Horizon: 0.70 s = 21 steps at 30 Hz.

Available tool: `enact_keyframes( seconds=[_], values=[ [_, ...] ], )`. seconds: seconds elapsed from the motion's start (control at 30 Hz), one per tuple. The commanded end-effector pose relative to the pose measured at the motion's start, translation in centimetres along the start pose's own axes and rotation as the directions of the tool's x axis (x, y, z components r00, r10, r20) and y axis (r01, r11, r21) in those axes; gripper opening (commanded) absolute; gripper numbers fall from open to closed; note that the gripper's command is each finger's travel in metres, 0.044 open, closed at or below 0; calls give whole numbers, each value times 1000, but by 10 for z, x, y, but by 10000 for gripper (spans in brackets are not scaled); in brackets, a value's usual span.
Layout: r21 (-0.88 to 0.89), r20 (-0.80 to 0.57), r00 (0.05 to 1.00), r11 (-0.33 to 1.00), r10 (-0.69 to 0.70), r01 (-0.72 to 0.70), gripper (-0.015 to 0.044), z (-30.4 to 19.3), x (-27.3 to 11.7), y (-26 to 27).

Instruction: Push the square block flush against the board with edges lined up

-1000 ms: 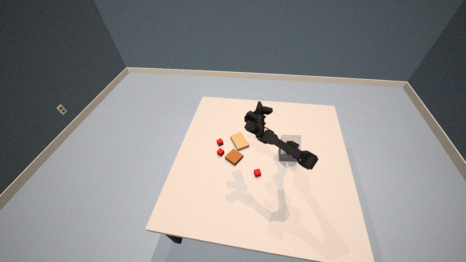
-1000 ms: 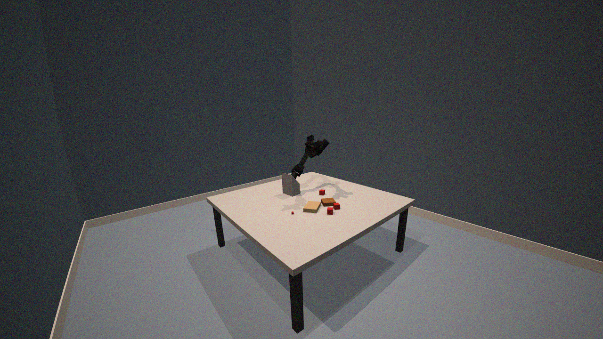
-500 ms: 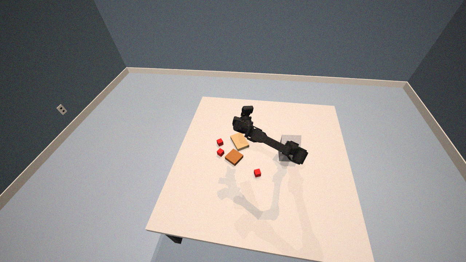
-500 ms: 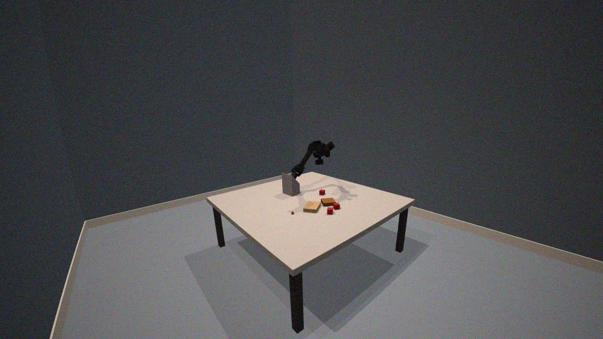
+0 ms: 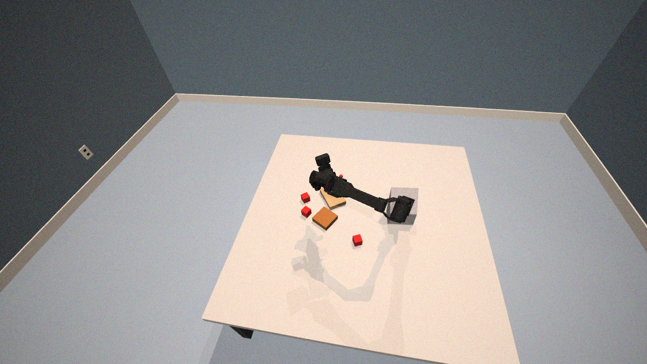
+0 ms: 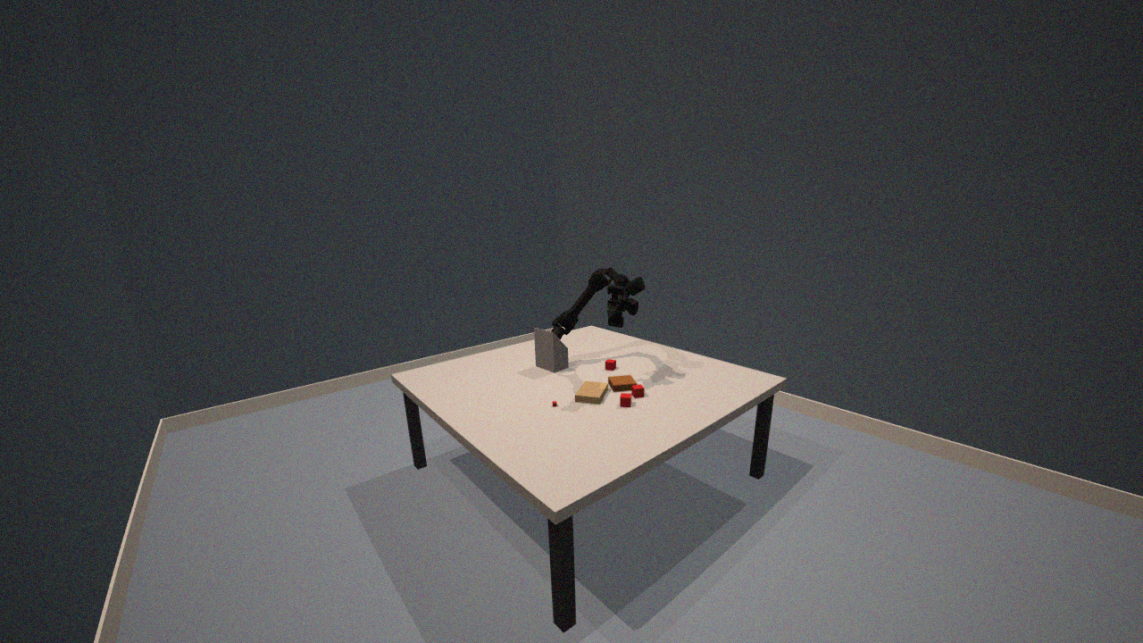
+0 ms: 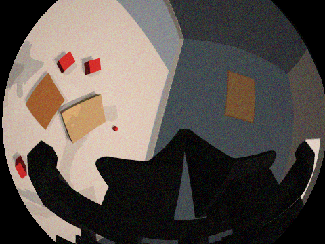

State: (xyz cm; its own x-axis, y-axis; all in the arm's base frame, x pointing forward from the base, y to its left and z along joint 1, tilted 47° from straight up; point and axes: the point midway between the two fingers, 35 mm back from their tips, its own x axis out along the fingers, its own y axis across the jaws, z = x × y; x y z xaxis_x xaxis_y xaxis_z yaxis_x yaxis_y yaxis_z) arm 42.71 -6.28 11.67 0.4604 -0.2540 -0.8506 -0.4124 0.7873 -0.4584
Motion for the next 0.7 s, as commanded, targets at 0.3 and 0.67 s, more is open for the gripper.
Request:
enact_keyframes(
  seconds=[0.3, 0.67],
  values=[
    [-207, 80, 928, 917, 364, -342, 0, 55, 21, 74],
    [-342, 90, 748, 726, 657, -597, 0, 88, 25, 146]
  ],
)
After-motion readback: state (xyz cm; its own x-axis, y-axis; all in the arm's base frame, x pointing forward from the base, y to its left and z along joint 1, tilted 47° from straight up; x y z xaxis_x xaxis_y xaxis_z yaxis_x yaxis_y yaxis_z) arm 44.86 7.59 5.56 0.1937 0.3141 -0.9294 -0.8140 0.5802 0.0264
